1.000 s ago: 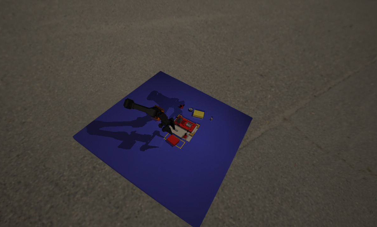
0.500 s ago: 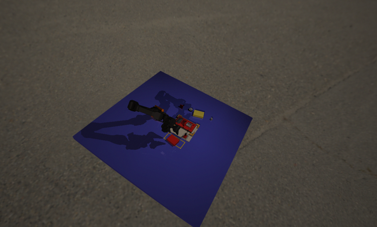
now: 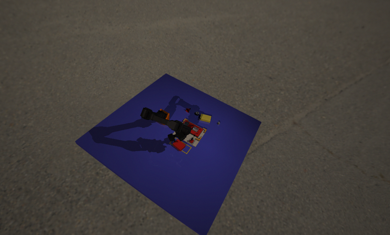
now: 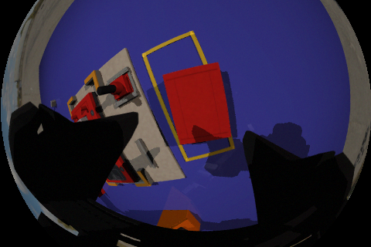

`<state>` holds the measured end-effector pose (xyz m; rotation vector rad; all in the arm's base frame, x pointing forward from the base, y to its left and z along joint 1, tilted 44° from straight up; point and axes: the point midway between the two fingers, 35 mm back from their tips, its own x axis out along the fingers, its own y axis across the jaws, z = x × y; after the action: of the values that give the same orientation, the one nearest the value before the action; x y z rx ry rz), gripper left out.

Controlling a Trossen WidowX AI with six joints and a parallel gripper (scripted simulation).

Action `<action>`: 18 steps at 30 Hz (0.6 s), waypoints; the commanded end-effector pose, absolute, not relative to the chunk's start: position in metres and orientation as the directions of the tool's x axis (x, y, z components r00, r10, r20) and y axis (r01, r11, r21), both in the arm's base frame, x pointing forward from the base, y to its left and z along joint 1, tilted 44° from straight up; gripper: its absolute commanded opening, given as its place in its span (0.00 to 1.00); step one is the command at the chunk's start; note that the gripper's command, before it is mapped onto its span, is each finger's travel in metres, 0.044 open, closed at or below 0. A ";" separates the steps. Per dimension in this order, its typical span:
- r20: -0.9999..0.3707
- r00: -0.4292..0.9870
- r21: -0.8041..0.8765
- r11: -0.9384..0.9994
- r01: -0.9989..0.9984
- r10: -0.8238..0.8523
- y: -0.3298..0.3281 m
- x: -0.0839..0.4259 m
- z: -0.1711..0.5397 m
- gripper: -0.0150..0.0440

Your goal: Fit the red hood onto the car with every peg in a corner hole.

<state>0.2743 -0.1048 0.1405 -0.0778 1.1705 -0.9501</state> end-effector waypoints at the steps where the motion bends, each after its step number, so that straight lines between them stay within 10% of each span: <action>1: -0.724 -0.068 -0.679 0.693 0.242 -0.686 -0.111 0.281 0.138 1.00; 18: -0.724 -0.068 -0.679 0.693 0.242 -0.686 -0.113 0.281 0.135 1.00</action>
<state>0.2806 -0.1114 0.1372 -0.3821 1.4436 -0.7971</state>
